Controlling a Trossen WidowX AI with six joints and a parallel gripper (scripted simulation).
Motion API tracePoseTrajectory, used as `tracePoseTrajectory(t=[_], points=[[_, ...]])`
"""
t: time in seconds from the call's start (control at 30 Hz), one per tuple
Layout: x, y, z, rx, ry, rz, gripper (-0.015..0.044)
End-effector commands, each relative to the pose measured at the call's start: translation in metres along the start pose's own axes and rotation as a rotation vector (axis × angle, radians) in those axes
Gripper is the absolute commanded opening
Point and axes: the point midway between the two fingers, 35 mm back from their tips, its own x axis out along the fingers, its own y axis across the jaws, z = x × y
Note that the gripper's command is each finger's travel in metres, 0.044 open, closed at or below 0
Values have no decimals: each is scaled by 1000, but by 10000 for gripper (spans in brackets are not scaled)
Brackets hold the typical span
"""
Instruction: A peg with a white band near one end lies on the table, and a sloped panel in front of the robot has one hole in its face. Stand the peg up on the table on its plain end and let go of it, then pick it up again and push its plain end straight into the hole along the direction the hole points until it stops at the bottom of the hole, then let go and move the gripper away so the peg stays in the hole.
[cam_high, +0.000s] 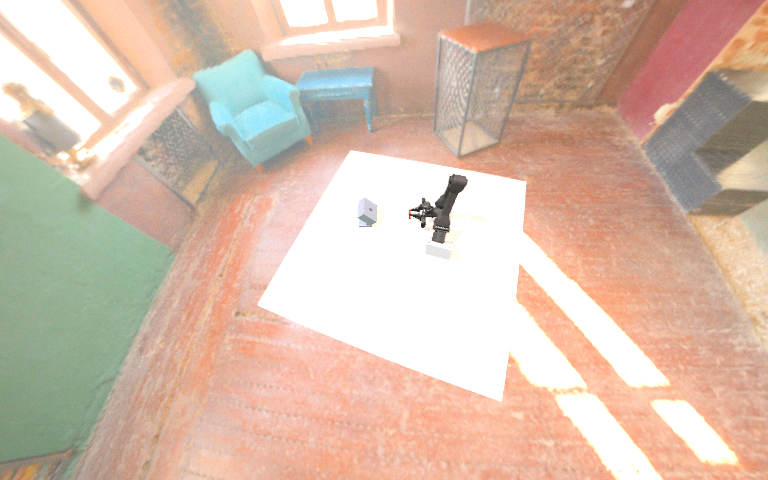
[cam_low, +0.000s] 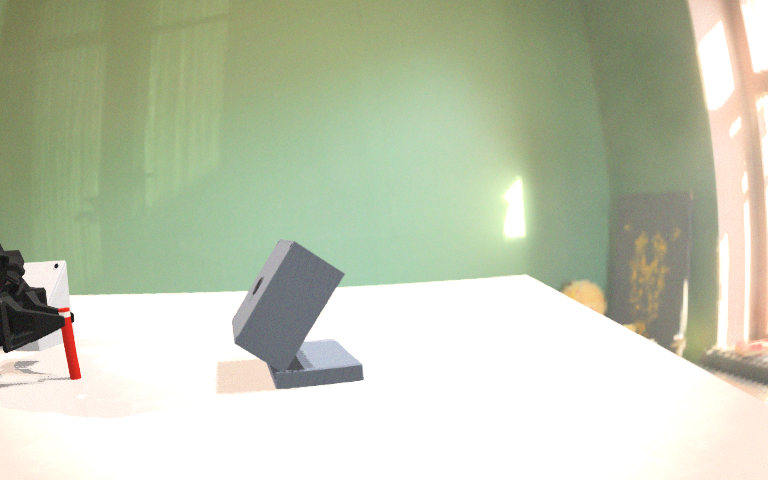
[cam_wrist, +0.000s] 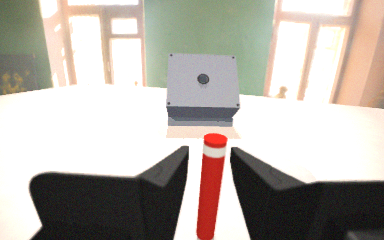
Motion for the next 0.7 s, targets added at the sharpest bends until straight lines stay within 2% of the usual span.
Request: tracePoseTrajectory(t=[0.0, 0.3, 0.67], points=[[0, 0, 0, 1, 0, 0, 130], [0, 0, 0, 1, 0, 0, 130], [0, 0, 0, 1, 0, 0, 419]])
